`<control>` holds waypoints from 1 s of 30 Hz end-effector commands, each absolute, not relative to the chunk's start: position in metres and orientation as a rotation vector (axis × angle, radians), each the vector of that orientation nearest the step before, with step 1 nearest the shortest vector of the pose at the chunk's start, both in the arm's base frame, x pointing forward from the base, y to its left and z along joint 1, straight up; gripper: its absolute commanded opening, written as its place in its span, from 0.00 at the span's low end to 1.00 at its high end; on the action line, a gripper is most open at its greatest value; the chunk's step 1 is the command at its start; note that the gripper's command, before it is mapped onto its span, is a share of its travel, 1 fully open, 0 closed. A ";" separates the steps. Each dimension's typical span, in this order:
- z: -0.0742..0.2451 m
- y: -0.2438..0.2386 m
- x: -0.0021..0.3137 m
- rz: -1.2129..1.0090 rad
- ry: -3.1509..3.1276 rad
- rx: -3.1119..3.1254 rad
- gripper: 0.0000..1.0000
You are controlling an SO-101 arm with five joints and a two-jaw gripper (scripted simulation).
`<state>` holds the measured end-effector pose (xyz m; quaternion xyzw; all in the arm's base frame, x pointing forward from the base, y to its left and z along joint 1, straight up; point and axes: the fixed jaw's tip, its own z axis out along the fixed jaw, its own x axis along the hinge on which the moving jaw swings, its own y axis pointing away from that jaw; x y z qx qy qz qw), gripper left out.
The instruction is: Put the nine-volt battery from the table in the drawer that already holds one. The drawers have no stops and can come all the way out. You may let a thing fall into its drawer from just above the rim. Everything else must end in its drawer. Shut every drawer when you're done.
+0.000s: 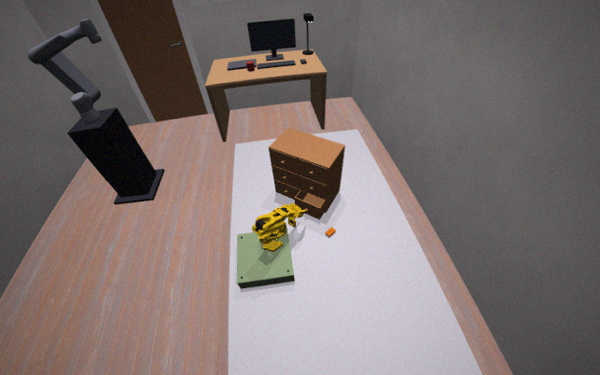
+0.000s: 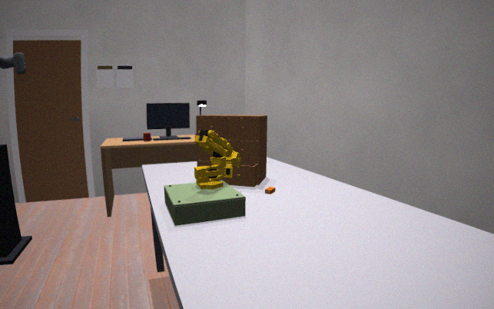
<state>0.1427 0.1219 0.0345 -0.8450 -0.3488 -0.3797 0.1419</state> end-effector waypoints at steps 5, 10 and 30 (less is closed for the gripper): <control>0.035 0.122 0.143 -1.097 -1.005 -2.437 0.21; 0.035 0.122 0.143 -1.097 -1.005 -2.437 0.21; 0.018 0.137 0.157 -1.075 -1.012 -2.448 0.21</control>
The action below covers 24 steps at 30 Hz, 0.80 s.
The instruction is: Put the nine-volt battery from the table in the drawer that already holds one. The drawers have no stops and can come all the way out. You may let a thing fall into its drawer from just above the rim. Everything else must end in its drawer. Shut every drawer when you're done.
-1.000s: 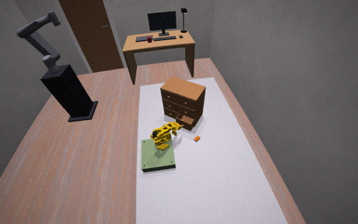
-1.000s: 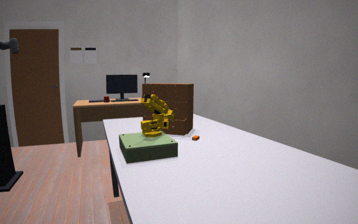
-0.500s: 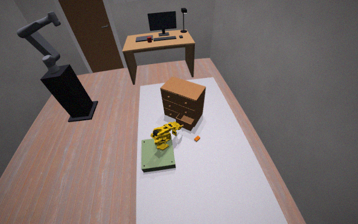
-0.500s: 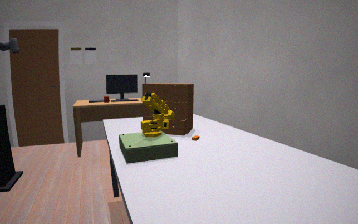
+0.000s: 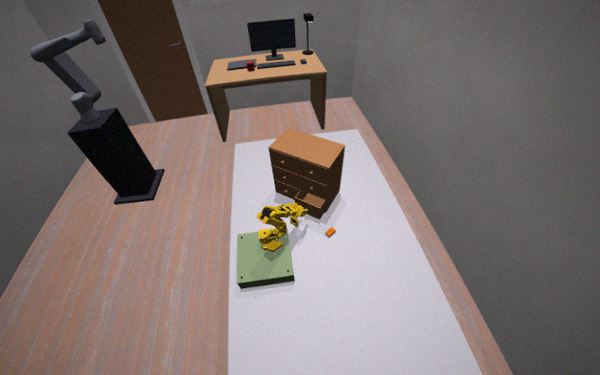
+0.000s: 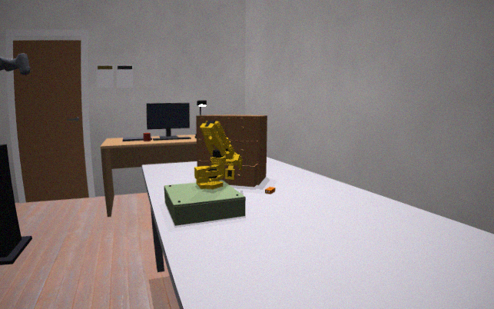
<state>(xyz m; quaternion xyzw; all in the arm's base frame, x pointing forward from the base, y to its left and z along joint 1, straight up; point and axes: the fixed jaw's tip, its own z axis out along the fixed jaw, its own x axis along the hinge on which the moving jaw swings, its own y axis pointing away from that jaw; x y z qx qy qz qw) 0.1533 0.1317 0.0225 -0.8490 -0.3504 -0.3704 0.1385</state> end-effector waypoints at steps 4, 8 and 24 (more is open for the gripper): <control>0.009 0.141 0.161 -1.068 -1.014 -2.451 0.21; 0.009 0.141 0.161 -1.068 -1.014 -2.451 0.21; -0.007 0.145 0.165 -1.057 -1.017 -2.456 0.21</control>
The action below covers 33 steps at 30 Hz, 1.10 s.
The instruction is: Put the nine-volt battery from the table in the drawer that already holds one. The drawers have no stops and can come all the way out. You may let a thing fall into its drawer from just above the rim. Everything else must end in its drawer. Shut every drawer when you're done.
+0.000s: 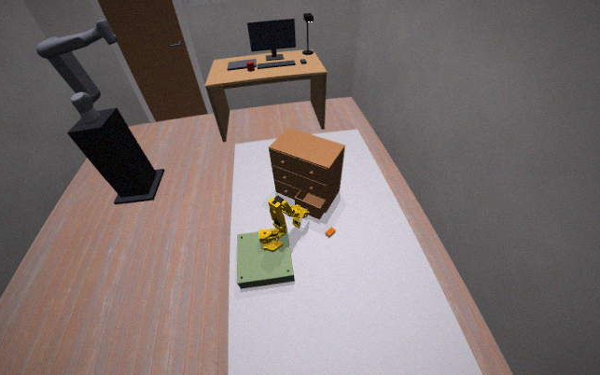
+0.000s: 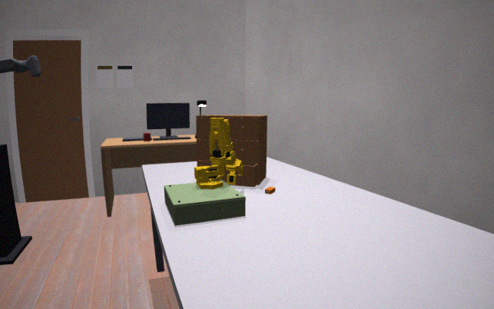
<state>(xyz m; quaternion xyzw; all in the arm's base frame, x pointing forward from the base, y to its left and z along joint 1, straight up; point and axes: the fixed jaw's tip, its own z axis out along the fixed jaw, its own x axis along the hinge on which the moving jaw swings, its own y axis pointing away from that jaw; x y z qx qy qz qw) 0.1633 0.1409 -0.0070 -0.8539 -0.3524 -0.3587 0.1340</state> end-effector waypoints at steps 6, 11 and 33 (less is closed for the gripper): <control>-0.007 0.145 0.165 -1.057 -1.017 -2.456 0.21; -0.014 0.145 0.165 -1.053 -1.018 -2.458 0.21; -0.015 0.146 0.165 -1.052 -1.023 -2.455 0.21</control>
